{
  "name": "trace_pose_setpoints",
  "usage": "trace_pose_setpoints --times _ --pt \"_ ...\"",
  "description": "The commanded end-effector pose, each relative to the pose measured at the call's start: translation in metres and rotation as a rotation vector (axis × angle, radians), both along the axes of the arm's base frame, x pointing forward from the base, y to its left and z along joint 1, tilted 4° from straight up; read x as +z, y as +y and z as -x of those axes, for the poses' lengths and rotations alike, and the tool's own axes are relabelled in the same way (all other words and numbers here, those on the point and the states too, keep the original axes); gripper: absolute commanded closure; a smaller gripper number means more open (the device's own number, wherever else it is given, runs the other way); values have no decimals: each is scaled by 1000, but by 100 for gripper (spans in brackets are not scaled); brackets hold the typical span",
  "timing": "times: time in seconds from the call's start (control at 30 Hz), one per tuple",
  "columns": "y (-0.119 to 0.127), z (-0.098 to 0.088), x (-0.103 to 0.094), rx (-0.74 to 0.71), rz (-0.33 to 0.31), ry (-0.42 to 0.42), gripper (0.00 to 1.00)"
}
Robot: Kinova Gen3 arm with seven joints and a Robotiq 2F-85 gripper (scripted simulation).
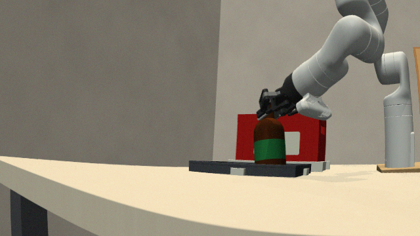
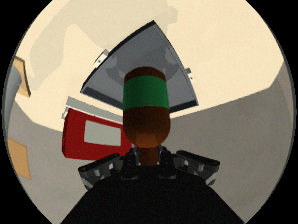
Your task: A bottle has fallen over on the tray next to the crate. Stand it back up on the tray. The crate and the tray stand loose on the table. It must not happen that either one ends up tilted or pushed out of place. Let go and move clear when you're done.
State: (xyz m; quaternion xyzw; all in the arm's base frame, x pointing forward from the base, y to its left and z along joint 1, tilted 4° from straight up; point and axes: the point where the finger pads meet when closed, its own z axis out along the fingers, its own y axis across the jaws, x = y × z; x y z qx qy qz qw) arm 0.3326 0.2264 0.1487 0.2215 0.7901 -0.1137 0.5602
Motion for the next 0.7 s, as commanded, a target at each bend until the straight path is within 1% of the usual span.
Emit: trace_pose_setpoints --times 0.0,0.13,0.17,0.67 --pt "0 0 1 0 -1 -1 100" --pt "0 0 1 0 -1 -1 100" --pt "0 0 1 0 -1 -1 0" --pt "0 0 1 0 -1 -1 0"
